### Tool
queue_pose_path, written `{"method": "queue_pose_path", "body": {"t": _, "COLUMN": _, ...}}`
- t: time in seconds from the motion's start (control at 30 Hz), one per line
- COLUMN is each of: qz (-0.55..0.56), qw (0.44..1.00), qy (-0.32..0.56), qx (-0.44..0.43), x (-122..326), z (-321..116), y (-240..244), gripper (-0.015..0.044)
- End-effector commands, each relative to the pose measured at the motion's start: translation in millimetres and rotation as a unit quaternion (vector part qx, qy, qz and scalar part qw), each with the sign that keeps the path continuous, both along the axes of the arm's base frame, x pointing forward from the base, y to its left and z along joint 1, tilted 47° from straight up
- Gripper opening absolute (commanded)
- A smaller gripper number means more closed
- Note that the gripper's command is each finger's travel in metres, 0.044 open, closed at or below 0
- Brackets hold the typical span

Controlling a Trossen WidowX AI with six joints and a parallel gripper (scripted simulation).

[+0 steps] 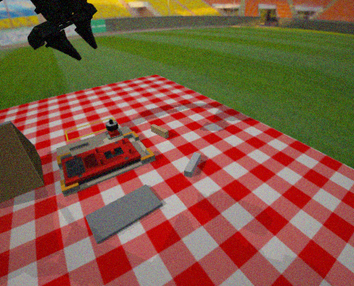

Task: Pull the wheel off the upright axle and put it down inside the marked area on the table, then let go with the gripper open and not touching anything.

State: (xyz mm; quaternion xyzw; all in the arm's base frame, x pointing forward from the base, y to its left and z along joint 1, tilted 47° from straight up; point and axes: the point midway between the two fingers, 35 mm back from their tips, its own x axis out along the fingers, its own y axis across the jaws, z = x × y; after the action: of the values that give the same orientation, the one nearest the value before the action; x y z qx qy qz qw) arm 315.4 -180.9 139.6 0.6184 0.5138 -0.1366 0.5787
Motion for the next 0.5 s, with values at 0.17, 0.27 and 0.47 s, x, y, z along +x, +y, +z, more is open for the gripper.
{"method": "queue_pose_path", "body": {"t": 0.17, "qz": -0.035, "qw": 0.973, "qy": 0.185, "qx": 0.133, "x": 36, "z": -55, "y": 84, "gripper": 0.03}}
{"method": "queue_pose_path", "body": {"t": 0.27, "qz": -0.05, "qw": 0.95, "qy": 0.262, "qx": 0.161, "x": 41, "z": -75, "y": 117, "gripper": 0.03}}
{"method": "queue_pose_path", "body": {"t": 0.47, "qz": -0.063, "qw": 0.927, "qy": 0.325, "qx": 0.175, "x": 42, "z": -91, "y": 143, "gripper": 0.03}}
